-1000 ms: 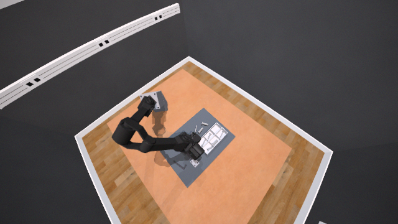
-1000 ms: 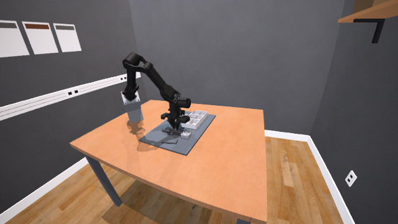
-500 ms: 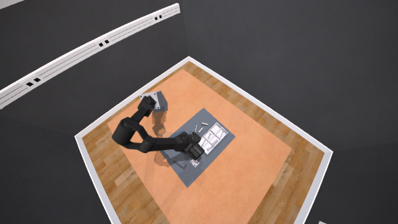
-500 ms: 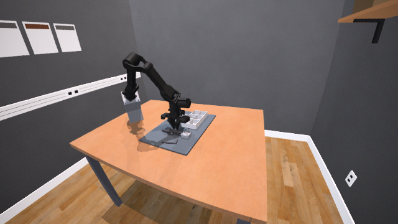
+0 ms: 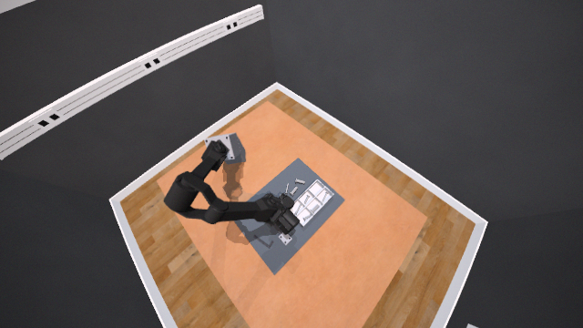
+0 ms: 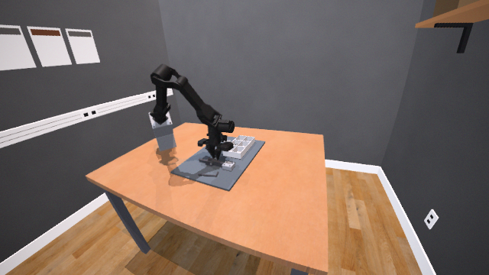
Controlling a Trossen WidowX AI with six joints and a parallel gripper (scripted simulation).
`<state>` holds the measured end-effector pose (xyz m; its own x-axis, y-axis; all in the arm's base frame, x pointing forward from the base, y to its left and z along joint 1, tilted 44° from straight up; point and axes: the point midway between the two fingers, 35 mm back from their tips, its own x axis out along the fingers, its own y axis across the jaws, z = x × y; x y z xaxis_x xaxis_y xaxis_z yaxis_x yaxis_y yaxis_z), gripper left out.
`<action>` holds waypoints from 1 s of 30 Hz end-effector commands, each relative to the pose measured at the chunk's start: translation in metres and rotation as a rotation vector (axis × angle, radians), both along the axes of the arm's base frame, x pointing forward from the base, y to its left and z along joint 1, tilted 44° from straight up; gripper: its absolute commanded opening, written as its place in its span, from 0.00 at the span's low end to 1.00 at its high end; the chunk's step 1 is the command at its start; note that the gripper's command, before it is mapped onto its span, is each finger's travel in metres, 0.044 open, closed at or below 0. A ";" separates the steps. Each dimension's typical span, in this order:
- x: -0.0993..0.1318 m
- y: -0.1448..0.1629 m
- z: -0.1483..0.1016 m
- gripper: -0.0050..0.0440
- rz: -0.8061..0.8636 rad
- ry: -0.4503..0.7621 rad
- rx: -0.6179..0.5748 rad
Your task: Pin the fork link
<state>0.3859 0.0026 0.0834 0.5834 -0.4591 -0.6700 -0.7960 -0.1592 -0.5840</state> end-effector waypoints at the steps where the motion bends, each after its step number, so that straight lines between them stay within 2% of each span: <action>1: 0.001 -0.007 0.007 0.00 -0.017 -0.018 -0.009; 30: 0.001 -0.010 0.011 0.00 -0.013 -0.025 -0.006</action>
<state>0.3856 0.0002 0.0844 0.5841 -0.4561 -0.6714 -0.7967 -0.1639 -0.5818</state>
